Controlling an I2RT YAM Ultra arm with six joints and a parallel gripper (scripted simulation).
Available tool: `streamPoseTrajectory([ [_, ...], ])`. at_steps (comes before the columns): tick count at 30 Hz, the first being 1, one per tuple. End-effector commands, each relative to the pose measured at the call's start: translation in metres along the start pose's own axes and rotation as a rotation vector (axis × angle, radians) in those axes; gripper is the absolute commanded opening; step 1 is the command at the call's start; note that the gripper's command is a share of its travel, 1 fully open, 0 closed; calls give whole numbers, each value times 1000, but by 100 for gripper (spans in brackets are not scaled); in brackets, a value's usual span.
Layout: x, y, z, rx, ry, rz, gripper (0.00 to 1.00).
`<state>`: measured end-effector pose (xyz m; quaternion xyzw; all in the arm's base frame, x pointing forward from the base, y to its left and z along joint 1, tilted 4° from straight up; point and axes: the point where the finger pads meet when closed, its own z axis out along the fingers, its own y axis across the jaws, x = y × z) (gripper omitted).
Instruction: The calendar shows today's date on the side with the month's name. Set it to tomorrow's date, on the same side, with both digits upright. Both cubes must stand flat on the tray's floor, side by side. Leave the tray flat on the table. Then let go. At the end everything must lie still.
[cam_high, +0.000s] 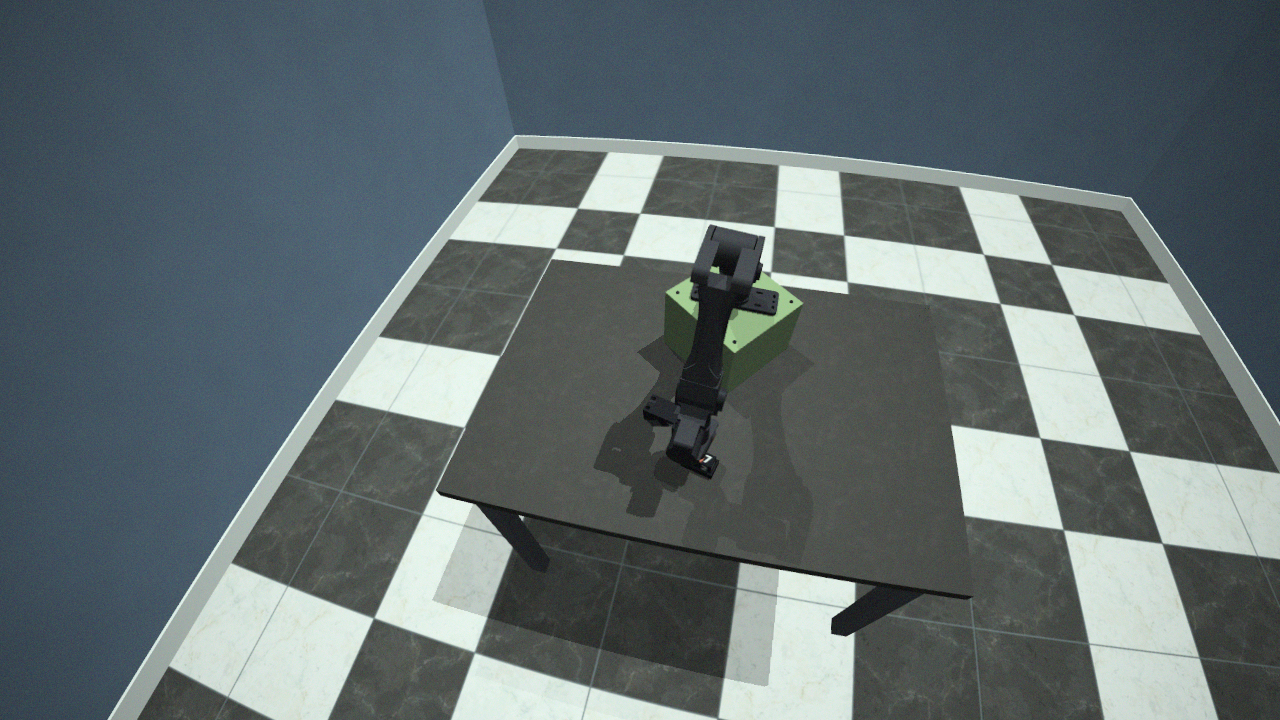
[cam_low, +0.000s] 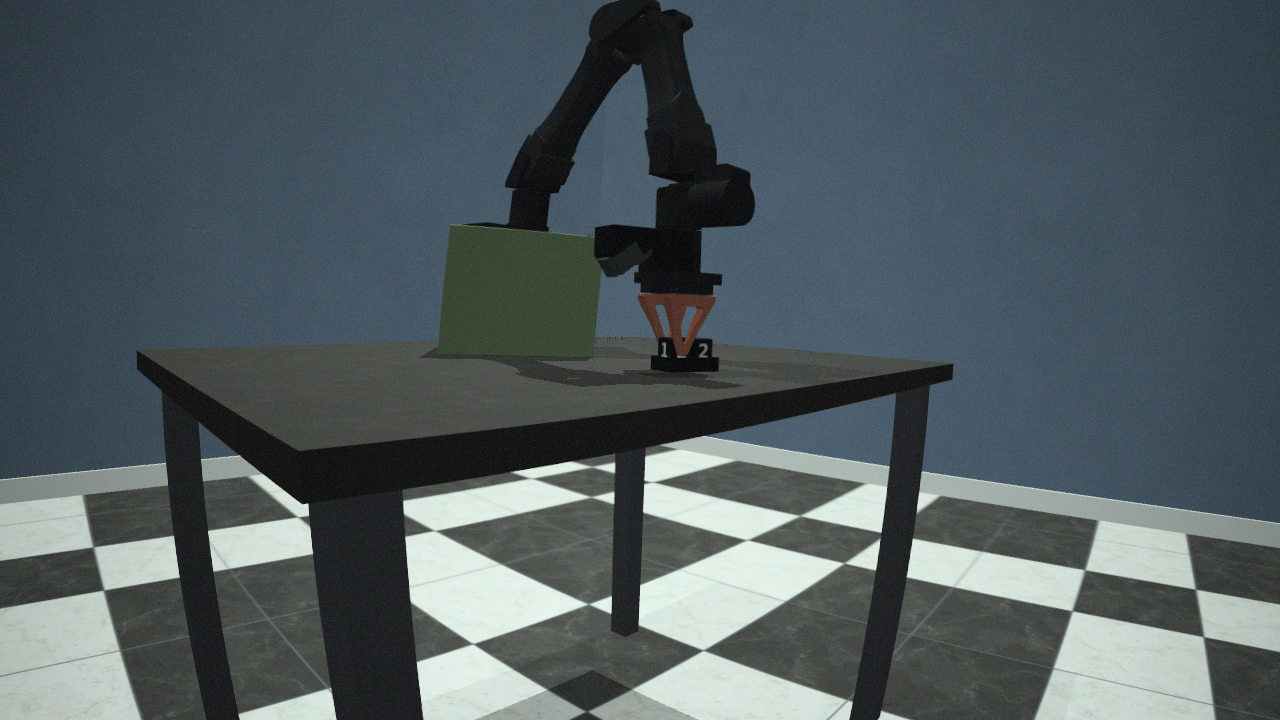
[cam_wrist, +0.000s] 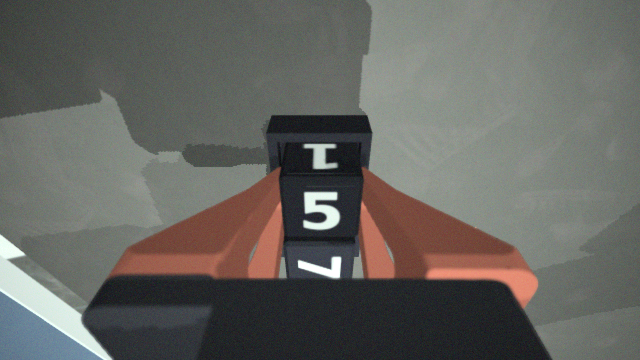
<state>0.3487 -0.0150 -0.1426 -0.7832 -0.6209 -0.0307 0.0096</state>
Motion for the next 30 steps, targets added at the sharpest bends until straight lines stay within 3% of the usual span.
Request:
streamPoseTrajectory([
  [1,1,4,-3,-12,0,0,26],
  [12,1,4,-9,-12,0,0,26],
  [16,1,4,-28,-12,0,0,26],
  [21,1,4,-65,-13,0,0,26],
  [23,1,4,-65,-13,0,0,26],
  [27,1,3,-91,-13,0,0,26],
  [30,1,3,-101,-13,0,0,26],
])
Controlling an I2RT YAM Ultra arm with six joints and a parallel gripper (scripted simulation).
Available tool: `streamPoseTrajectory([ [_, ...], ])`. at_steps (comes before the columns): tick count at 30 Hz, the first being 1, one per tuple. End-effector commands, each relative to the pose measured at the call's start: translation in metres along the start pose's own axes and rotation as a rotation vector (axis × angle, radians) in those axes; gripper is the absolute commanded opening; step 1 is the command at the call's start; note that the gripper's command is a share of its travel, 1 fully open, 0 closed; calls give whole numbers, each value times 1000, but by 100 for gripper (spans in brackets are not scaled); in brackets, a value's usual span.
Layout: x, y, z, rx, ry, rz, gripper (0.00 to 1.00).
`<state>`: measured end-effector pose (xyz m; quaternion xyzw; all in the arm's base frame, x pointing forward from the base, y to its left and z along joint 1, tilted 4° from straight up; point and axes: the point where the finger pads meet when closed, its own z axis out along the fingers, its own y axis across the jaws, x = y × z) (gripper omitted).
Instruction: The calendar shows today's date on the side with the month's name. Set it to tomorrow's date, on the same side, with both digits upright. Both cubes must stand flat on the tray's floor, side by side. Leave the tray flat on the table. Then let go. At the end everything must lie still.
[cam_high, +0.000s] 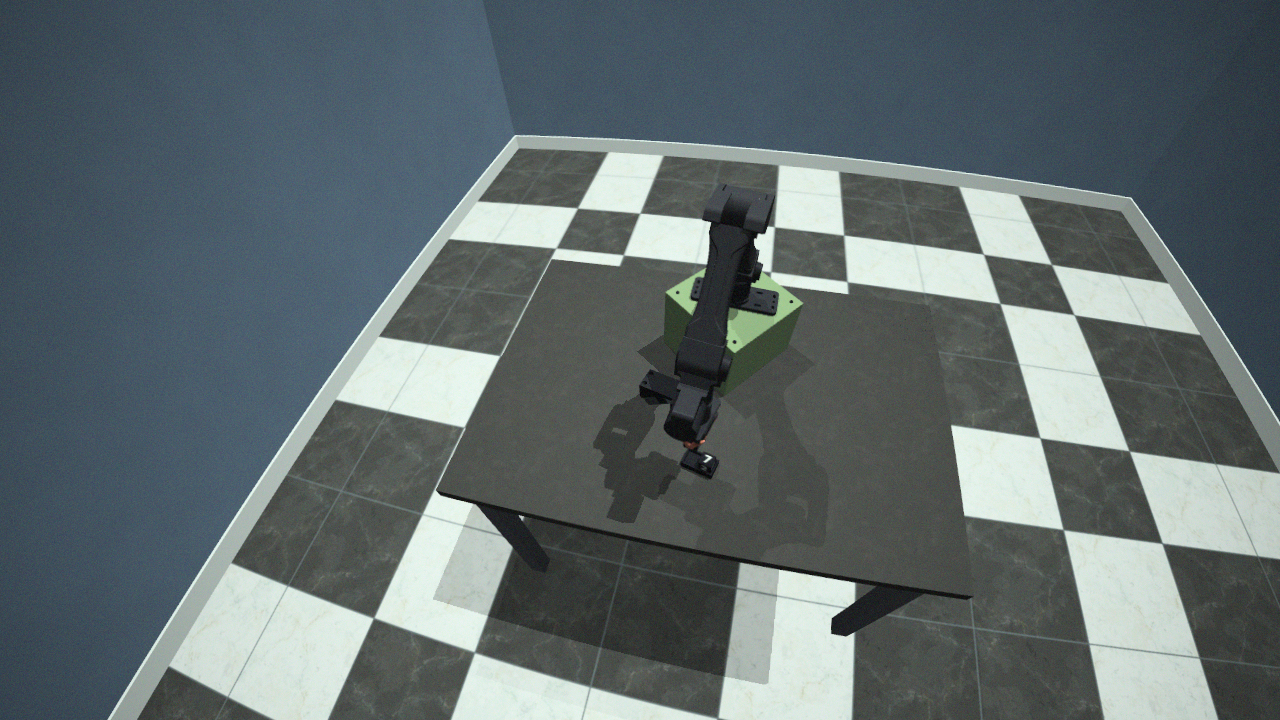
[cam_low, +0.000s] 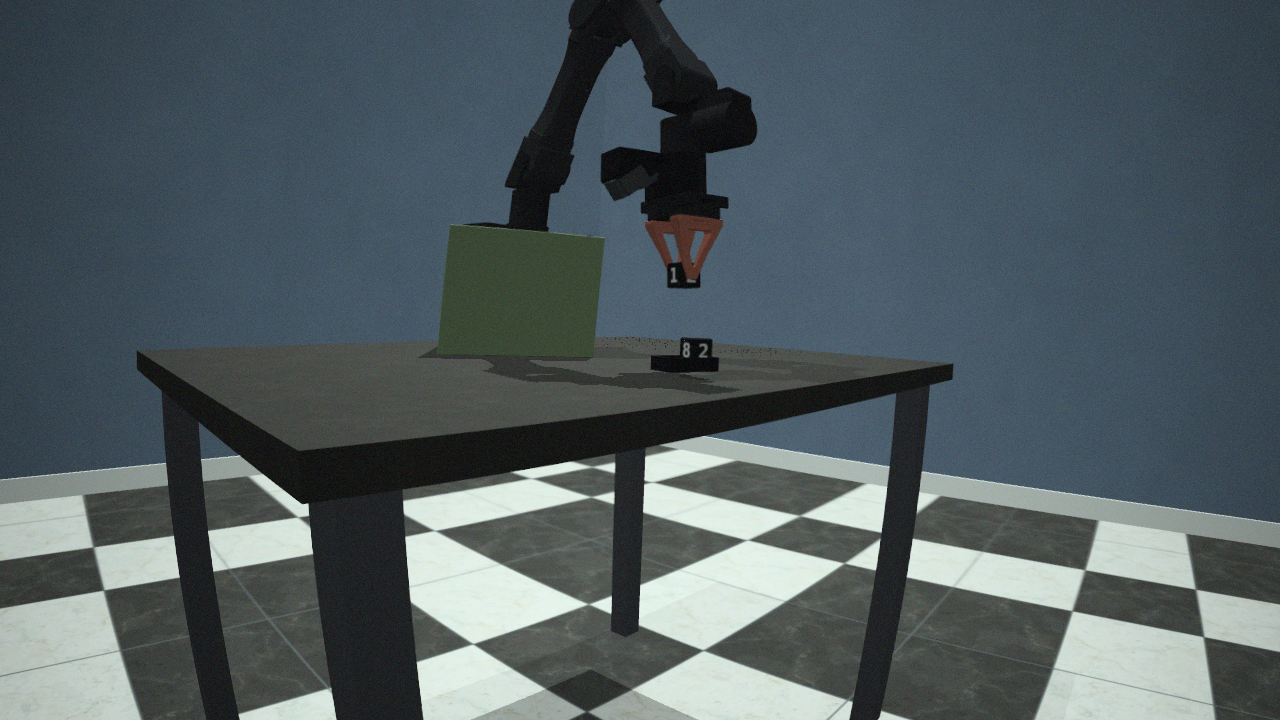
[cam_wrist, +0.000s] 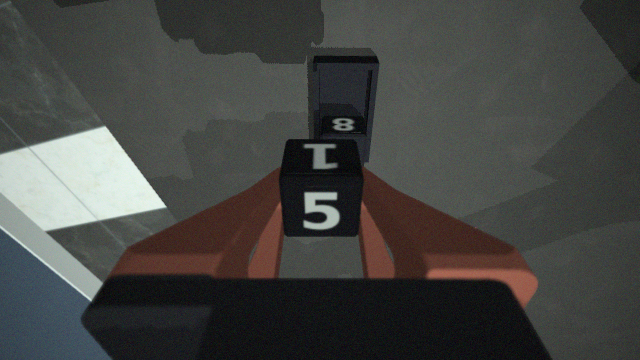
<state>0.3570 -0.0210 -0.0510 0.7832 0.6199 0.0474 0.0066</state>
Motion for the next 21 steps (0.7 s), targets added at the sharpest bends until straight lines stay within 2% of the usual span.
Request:
streamPoseTrajectory([
  [1,-1,-8,-11,33,-6,0,26],
  [14,1,-7,-12,33,-6,-20,26],
  [16,5,-7,-11,34,-4,-82,26],
  [21,25,-4,-10,34,0,-345,26],
])
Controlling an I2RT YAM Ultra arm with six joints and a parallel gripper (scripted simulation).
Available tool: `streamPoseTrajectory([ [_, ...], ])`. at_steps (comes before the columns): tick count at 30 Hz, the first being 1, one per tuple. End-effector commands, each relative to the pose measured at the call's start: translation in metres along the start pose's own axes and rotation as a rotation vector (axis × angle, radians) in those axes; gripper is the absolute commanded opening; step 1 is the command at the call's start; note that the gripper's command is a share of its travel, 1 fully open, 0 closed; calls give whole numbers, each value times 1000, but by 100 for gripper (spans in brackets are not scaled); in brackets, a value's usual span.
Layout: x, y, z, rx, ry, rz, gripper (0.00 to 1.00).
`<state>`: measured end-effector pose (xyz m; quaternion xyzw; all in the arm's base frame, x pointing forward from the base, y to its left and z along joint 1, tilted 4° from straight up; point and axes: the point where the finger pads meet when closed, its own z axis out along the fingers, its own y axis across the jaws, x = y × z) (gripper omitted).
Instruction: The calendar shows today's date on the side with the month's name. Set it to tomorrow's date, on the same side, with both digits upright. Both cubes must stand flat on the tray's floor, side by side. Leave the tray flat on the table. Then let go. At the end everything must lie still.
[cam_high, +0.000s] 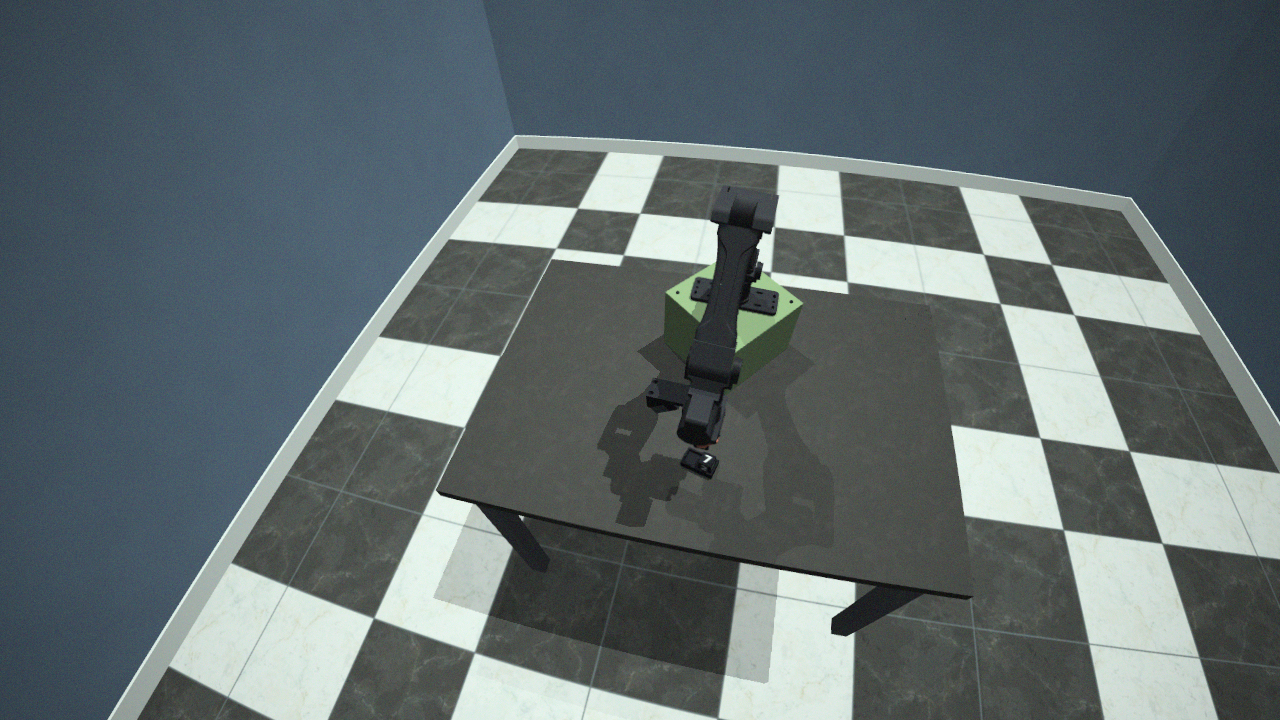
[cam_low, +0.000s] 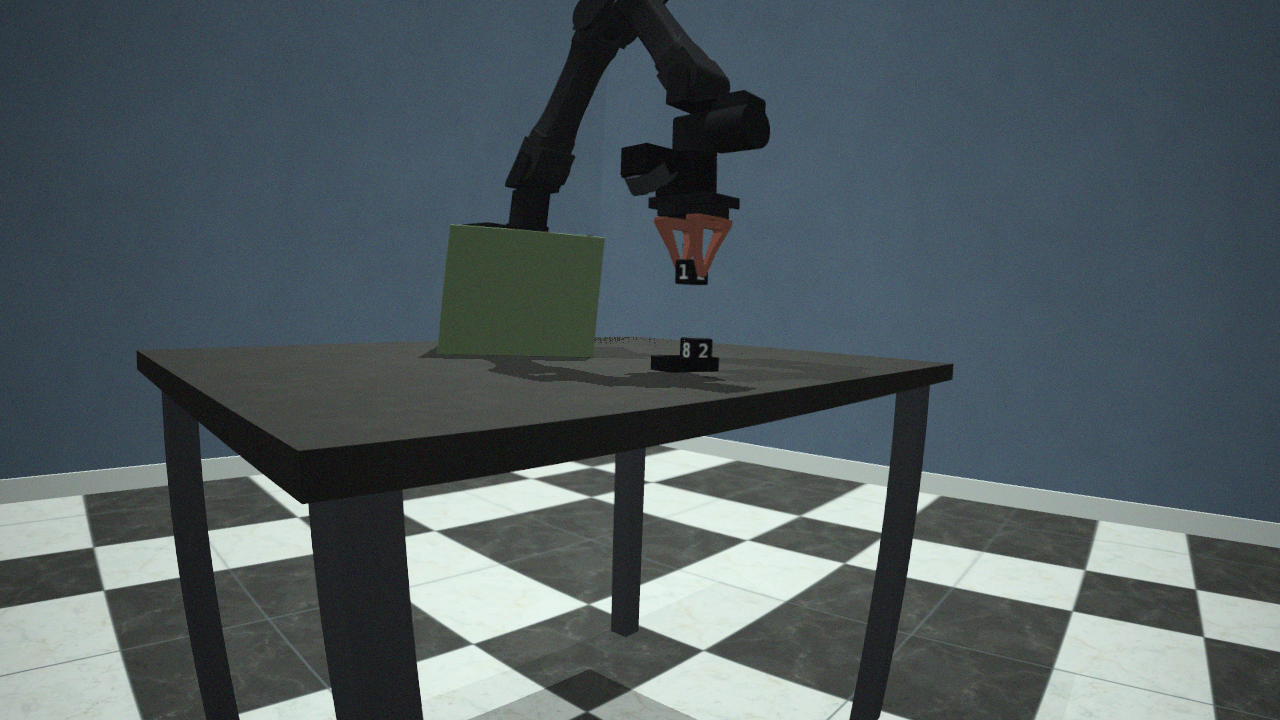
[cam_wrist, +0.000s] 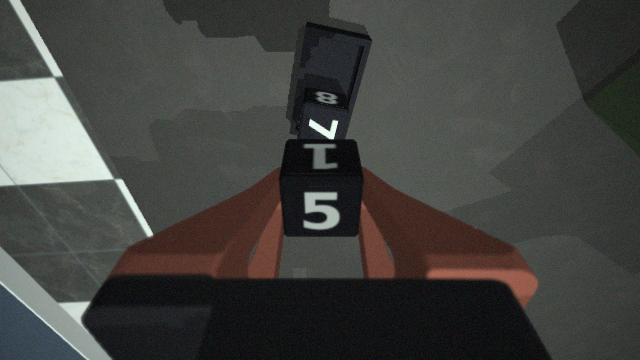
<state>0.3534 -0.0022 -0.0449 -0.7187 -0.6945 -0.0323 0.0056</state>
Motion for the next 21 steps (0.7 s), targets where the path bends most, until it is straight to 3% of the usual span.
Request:
streamPoseTrajectory([
  [1,8,5,-4,-10,-2,-164,26],
  [4,19,8,-4,-10,-3,-316,26],
  [6,19,8,-4,-10,-3,-316,26],
  [8,29,11,-3,-10,-3,-449,26],
  [21,70,18,0,-10,-5,-968,26],
])
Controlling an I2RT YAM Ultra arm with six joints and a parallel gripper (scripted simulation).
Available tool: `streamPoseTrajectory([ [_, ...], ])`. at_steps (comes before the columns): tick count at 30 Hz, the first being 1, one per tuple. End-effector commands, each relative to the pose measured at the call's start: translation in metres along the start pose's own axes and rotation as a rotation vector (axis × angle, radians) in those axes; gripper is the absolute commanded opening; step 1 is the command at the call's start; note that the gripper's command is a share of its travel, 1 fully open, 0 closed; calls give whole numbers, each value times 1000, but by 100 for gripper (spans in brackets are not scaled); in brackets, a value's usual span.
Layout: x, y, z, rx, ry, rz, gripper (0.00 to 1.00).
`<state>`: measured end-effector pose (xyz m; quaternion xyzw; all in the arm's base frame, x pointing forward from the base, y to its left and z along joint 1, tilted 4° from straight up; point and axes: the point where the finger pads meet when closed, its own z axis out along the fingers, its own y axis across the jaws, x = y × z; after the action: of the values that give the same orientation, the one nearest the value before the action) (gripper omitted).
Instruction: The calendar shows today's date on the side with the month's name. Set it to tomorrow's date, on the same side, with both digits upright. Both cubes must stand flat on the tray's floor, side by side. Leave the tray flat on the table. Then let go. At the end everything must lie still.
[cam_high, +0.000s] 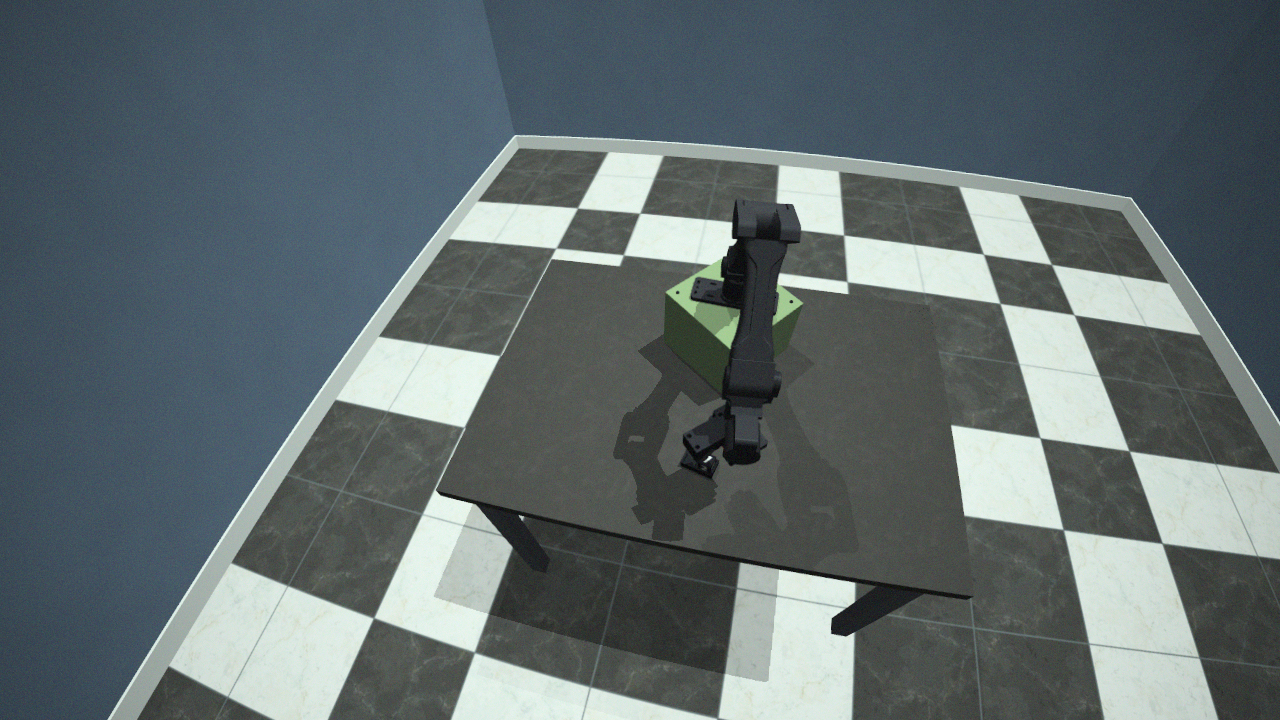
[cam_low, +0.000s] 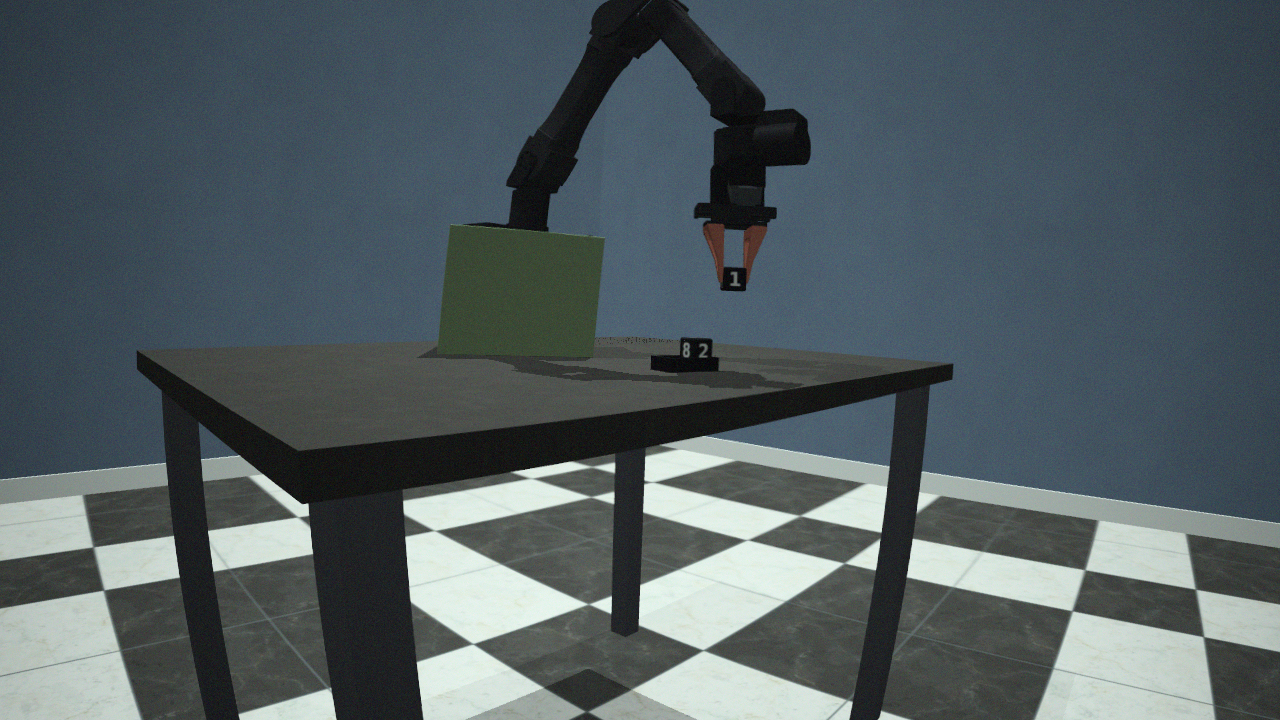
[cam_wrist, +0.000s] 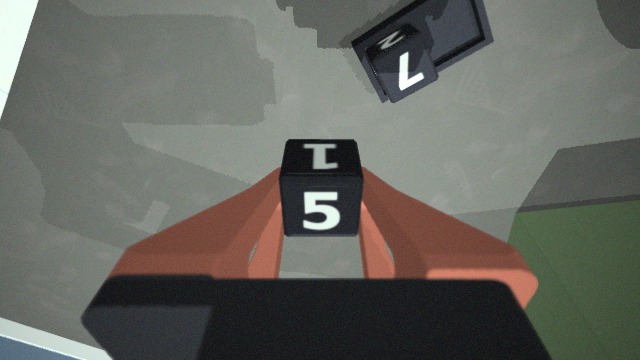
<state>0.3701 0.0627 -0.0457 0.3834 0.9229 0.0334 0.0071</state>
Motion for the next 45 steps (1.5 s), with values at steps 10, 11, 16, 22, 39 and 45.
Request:
streamPoseTrajectory([
  [10,18,27,-3,-4,-10,-475,26],
  [11,20,29,-2,-4,-11,-513,26],
  [16,23,32,-2,-4,-11,-557,26],
  [22,23,32,-2,-4,-11,-557,26],
  [39,22,32,17,-4,-10,-557,26],
  [45,22,32,44,-4,-10,-557,26],
])
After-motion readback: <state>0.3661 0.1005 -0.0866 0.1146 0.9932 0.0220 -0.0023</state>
